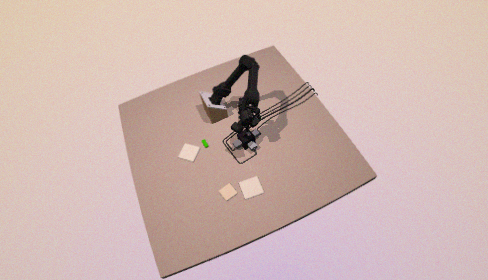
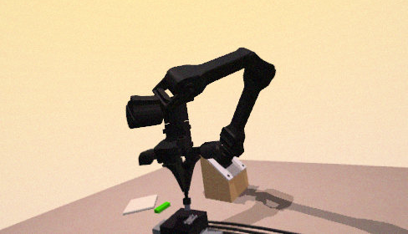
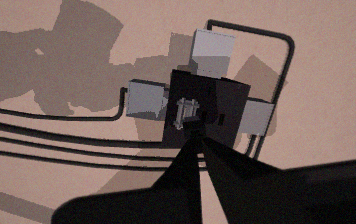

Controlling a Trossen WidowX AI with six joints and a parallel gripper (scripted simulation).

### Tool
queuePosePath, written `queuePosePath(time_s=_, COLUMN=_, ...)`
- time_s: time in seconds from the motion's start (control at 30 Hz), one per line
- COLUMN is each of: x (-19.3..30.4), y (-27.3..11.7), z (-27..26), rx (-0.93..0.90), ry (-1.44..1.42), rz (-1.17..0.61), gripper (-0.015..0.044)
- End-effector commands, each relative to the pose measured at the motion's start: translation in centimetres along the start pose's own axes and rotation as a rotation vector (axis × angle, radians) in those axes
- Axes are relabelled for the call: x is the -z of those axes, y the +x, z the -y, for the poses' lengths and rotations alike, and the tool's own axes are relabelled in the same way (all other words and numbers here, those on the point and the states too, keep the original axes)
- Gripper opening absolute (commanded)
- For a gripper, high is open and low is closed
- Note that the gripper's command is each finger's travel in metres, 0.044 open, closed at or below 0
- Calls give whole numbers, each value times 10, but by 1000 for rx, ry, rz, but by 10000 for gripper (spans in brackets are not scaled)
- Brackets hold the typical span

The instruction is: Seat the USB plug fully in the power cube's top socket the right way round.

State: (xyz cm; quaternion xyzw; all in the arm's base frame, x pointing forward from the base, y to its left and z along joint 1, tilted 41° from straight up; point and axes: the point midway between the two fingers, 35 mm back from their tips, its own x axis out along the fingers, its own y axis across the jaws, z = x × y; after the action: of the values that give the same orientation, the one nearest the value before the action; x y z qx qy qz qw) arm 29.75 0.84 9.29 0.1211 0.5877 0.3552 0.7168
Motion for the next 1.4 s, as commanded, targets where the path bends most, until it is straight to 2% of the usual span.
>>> queuePosePath(time_s=0.0, x=0, y=0, z=0, rx=1, ry=91, rz=1, gripper=0)
queuePosePath(time_s=1.37, x=0, y=0, z=0, rx=1, ry=1164, rz=1, gripper=0)
